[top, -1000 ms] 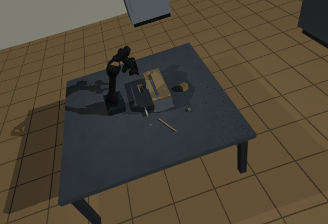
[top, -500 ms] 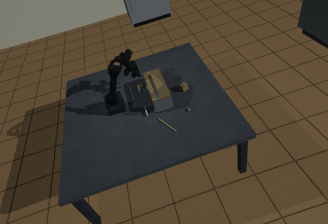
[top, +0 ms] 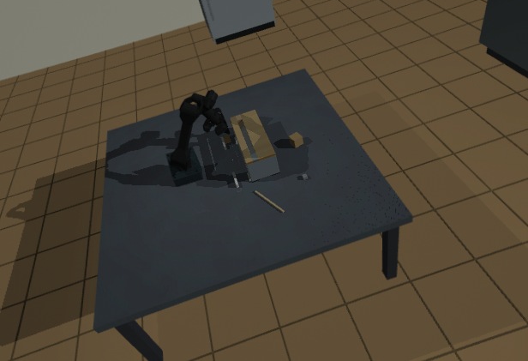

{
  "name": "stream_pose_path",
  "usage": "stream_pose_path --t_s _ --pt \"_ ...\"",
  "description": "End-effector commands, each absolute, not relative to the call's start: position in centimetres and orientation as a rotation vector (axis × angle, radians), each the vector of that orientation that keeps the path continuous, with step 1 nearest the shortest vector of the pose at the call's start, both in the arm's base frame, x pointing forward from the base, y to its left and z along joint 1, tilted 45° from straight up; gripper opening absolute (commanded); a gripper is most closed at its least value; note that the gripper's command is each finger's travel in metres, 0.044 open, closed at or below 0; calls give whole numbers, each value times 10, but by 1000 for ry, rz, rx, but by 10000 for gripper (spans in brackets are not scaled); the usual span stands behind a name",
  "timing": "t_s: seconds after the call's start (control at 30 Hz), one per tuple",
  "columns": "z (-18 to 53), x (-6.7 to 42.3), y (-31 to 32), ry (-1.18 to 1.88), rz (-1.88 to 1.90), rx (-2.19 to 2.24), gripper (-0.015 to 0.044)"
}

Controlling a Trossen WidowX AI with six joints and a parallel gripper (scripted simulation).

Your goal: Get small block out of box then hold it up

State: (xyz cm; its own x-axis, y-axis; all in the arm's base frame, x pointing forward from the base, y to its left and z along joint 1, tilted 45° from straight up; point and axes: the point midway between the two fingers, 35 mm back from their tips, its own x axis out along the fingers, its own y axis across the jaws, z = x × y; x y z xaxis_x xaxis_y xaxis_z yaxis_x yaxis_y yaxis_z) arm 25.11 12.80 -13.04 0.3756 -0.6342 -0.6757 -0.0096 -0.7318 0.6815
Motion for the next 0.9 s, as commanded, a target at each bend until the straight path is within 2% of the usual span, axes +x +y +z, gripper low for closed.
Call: stream_pose_path --t_s 0.0,0.87 --pt "-137 249 118 -557 -1377 2034 285" --pt "-166 244 89 -558 -1375 2033 285"
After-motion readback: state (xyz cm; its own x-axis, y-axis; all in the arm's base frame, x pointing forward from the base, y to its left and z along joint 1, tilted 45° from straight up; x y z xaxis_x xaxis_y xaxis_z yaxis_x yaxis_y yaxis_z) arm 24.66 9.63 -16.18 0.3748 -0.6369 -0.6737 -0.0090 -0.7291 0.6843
